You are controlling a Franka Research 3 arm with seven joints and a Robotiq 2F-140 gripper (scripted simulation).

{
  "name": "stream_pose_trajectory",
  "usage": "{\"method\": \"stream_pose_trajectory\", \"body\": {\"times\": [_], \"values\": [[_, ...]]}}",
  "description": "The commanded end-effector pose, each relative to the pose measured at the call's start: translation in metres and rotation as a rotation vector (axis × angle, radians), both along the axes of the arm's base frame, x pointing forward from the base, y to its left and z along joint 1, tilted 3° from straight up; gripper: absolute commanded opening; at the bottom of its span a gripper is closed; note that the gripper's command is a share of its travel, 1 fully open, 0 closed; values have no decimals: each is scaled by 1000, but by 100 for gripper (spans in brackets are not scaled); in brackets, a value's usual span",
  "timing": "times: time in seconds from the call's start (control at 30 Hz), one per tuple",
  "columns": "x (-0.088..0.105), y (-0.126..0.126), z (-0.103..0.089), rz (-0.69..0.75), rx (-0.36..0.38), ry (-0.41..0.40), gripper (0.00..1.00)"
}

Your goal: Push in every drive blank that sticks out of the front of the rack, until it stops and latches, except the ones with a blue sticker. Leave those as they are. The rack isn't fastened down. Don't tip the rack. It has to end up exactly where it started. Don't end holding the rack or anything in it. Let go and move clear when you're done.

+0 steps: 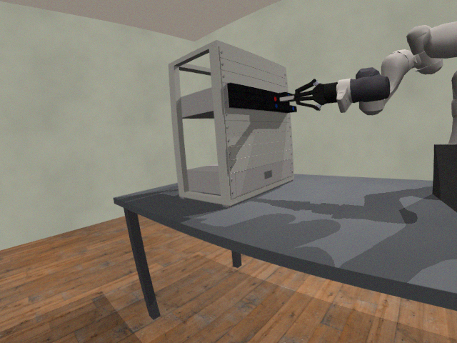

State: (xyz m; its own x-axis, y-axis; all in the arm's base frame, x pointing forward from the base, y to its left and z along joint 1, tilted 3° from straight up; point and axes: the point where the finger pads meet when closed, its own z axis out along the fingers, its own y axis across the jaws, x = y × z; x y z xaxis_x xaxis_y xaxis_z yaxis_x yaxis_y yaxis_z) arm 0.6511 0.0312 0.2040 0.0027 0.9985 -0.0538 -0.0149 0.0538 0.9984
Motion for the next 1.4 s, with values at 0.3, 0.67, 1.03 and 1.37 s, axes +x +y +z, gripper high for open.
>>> {"method": "stream_pose_trajectory", "body": {"times": [0.3, 0.67, 1.03, 1.37], "values": [[9, 0, 0, 1, -1, 2, 0], [16, 3, -1, 1, -1, 2, 0], [19, 4, -2, 1, -1, 2, 0], [28, 6, -2, 1, -1, 2, 0]]}}
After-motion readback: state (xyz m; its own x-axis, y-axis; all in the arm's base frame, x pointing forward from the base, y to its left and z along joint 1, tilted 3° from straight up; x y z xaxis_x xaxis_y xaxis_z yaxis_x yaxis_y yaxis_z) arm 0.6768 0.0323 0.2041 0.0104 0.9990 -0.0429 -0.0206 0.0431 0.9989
